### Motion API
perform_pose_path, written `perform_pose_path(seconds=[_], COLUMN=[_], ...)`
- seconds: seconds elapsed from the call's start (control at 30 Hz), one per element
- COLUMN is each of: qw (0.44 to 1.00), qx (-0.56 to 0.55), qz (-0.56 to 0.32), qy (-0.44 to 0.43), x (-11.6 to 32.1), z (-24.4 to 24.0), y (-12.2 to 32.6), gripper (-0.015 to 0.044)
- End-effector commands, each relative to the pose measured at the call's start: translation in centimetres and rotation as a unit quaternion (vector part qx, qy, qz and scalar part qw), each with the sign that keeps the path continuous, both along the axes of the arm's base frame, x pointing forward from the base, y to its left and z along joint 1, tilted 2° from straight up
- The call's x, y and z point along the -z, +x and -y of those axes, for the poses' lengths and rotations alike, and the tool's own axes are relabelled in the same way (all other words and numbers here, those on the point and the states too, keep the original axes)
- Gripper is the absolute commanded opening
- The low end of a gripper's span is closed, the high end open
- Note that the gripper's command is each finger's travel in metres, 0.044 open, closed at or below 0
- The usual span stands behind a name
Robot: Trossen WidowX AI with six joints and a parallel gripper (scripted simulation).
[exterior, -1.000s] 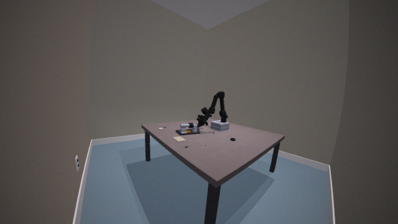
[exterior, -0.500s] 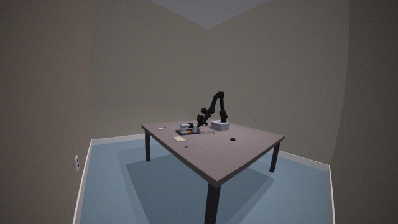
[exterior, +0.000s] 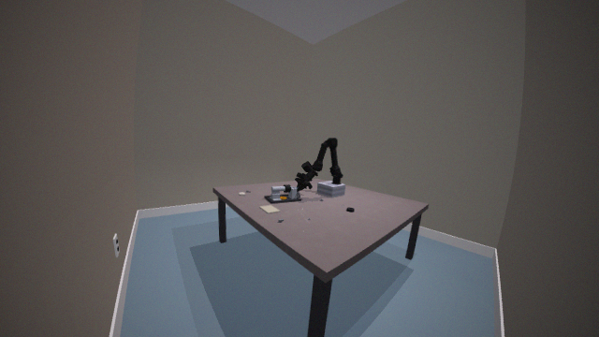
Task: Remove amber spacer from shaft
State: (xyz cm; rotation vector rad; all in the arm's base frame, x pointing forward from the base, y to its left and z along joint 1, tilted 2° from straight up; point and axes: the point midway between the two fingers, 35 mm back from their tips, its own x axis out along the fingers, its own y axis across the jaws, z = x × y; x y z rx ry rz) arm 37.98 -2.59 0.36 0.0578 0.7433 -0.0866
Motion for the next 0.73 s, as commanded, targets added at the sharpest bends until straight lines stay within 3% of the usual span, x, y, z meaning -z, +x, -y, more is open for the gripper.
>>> perform_pose_path(seconds=[0.0, 0.27, 0.7], qw=[1.000, 1.000, 1.000], qx=[-0.002, -0.002, 0.000], qz=[0.004, 0.004, -0.001], qy=[0.000, 0.000, 0.000], x=[-0.23, -0.25, -0.09], z=[-0.04, -0.04, -0.01], y=[0.40, 0.41, -0.08], gripper=[0.0000, 0.0000, 0.0341])
